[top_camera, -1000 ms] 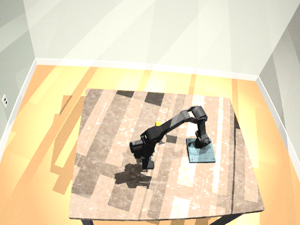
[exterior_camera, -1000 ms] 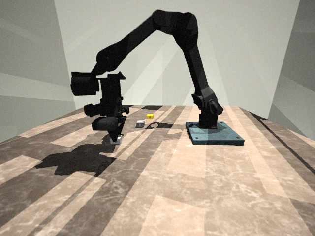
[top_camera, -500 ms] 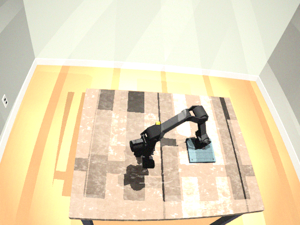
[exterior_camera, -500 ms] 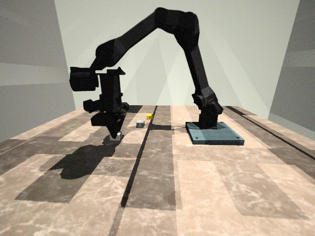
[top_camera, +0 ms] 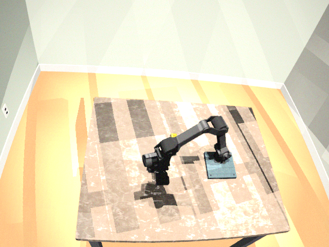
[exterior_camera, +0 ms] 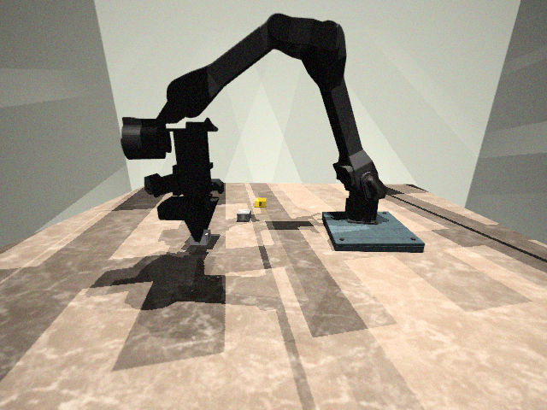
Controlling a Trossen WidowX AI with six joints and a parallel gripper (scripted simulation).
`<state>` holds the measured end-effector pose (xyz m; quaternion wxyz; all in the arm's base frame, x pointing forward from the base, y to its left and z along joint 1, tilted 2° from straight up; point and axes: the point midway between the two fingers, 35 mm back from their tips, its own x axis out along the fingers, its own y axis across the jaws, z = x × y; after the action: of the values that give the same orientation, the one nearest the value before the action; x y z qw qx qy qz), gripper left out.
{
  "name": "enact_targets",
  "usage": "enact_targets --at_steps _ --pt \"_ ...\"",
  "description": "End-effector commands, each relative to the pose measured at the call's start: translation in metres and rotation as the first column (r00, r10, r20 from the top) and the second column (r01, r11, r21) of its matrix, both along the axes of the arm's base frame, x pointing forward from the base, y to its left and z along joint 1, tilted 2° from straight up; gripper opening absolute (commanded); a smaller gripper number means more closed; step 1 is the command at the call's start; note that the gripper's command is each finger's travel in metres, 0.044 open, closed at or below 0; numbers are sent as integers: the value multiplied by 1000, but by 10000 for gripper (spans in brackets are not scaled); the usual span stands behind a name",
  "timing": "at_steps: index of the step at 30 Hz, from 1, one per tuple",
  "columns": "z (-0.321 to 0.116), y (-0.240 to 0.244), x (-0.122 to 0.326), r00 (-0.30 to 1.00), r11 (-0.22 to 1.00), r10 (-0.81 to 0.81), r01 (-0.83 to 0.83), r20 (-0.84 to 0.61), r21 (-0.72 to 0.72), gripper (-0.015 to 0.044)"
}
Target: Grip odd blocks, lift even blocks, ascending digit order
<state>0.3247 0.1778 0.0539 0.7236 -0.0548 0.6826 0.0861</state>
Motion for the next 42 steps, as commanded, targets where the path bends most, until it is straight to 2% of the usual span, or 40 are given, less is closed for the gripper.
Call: enact_targets --at_steps 1,13,24,27,30,34,36,42 --pt "-9 -1 -1 1000 1000 -4 3 -6 -9 120" --pt "-12 -1 -1 1000 1000 -4 3 -6 -9 120" --pt "-12 -1 -1 1000 1000 -4 3 -6 -9 400" --pt "-9 -1 -1 1000 1000 -4 3 -6 -9 400" --pt "22 -2 -2 1000 1000 -4 3 -6 -9 400" --pt "25 -2 -2 1000 1000 -4 3 -6 -9 400" --pt "33 -2 -2 1000 1000 -4 3 -6 -9 347" --pt "103 -5 -6 1000 1000 -4 3 -6 -9 190"
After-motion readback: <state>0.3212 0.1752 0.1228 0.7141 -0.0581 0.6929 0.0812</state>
